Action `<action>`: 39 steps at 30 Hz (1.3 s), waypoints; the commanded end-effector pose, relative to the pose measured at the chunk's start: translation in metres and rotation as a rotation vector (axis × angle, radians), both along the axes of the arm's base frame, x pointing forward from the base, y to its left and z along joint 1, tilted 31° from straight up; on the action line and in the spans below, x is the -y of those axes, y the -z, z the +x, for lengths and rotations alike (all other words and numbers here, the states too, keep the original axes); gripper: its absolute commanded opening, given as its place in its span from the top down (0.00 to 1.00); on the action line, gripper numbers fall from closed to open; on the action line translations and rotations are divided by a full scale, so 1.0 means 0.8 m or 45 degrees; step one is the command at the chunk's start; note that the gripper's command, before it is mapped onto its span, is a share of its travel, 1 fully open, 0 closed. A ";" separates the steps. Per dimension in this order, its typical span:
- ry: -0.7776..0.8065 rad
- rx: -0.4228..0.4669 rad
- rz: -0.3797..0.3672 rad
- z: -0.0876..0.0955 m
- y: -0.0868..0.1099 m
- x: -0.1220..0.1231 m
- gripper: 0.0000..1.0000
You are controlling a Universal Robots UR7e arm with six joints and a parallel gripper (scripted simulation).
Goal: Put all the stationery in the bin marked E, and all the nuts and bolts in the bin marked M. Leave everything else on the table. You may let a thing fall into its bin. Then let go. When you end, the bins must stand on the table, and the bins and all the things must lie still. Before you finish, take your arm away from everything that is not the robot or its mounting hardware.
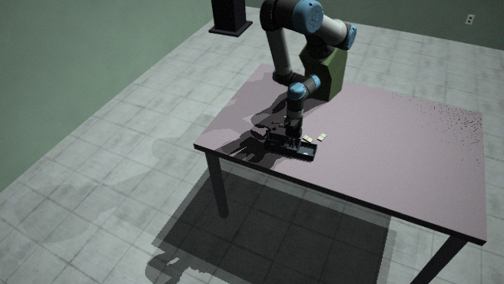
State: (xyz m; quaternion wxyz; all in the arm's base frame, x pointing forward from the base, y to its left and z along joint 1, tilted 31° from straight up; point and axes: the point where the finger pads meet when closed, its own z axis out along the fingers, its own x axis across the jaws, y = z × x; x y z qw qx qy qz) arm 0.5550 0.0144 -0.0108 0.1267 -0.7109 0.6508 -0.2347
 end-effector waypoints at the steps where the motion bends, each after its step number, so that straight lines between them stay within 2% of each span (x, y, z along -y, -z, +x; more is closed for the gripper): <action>1: 0.000 0.001 0.000 -0.003 -0.006 -0.001 0.69; 15: 0.000 0.001 0.000 -0.013 -0.023 -0.003 0.69; 23: 0.000 0.001 0.000 -0.032 -0.055 -0.008 0.69; 28: 0.000 0.001 0.000 -0.032 -0.055 -0.008 0.69; 30: 0.000 0.001 0.000 -0.032 -0.053 -0.020 0.69; 32: 0.000 0.001 0.000 -0.032 -0.053 -0.020 0.69; 39: 0.000 0.001 0.000 -0.035 -0.046 -0.063 0.69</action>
